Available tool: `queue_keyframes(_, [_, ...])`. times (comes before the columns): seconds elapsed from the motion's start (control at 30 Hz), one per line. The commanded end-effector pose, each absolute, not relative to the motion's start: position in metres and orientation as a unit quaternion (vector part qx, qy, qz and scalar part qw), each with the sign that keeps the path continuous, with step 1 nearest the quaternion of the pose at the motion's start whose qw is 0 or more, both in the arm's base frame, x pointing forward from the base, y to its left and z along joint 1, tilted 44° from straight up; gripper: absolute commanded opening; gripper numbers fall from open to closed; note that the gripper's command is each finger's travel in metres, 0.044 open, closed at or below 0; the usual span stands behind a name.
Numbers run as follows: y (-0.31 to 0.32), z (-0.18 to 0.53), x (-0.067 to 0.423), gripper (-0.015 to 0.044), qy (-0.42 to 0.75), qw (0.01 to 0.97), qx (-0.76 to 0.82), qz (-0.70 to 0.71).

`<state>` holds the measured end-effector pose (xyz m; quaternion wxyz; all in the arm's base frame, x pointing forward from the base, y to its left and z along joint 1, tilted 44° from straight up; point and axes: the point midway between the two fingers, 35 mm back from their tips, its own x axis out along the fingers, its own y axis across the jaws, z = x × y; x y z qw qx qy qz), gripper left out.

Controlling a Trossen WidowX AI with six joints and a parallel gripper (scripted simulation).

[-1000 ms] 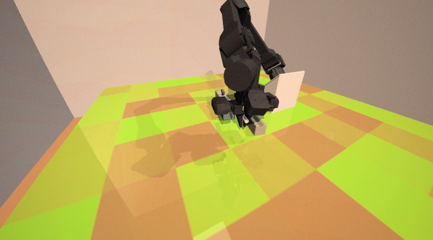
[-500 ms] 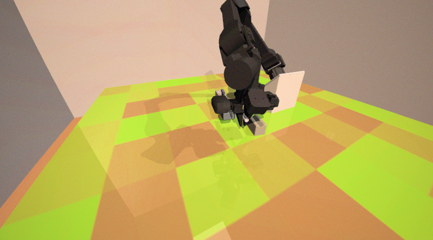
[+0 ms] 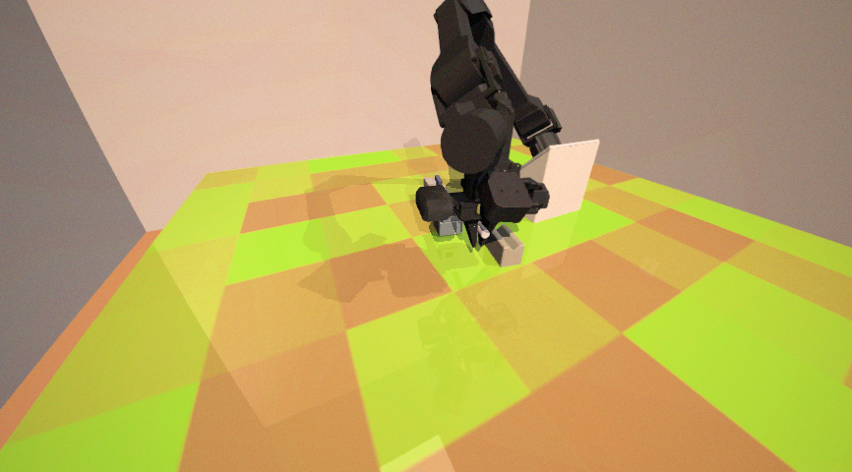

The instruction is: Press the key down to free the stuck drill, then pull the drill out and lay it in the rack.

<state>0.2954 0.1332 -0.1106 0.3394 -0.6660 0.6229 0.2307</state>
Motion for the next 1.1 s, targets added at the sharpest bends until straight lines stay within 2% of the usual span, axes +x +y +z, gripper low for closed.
queue_keyframes(0.0, [0.1357,-0.1084,0.2961,0.0,0.622,0.343,-0.665,0.231])
queue_keyframes(1.07, [0.1406,-0.1035,0.2969,0.0,0.622,0.343,-0.665,0.231])
